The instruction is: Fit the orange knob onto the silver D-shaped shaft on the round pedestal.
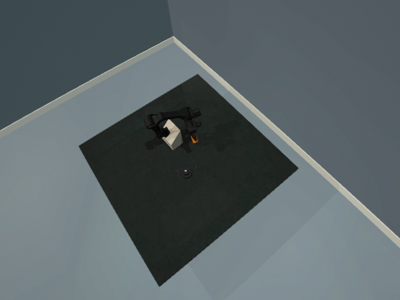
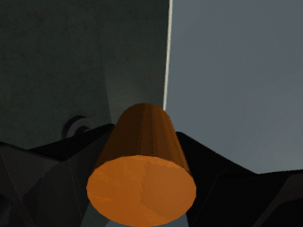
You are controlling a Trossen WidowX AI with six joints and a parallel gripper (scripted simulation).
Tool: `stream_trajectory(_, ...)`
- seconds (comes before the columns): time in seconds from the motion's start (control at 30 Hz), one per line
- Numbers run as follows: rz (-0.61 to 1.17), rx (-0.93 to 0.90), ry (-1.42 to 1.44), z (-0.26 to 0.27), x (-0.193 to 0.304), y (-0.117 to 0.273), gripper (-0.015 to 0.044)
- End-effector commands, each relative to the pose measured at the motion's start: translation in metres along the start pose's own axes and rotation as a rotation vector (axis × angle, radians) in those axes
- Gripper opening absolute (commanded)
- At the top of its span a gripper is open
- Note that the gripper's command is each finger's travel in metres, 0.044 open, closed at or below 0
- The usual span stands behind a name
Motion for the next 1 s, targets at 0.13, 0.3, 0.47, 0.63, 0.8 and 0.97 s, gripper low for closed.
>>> stream_trajectory(0.13, 0.0, 0.004, -0.002, -0.001, 0.0, 0.0, 0.0)
stream_trajectory(0.3, 0.002, 0.011, -0.002, 0.0, 0.0, 0.0, 0.0)
stream_trajectory(0.47, -0.019, -0.066, -0.003, 0.006, -0.002, -0.008, 0.0)
stream_trajectory(0.63, -0.052, -0.19, -0.003, 0.009, -0.003, -0.016, 0.0)
stream_trajectory(0.8, -0.084, -0.314, -0.003, 0.012, -0.004, -0.025, 0.0)
stream_trajectory(0.97, -0.117, -0.438, -0.003, 0.015, -0.004, -0.035, 0.0)
Point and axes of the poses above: the point midway between the two fingers, 35 mm back from their tips, its own y axis back along the fingers, its own z axis across the jaws, x = y × z, the point moved 3 cm from there along y, back along the fingers, and after that the axes turned 15 degrees about y, right-handed, at the moved point
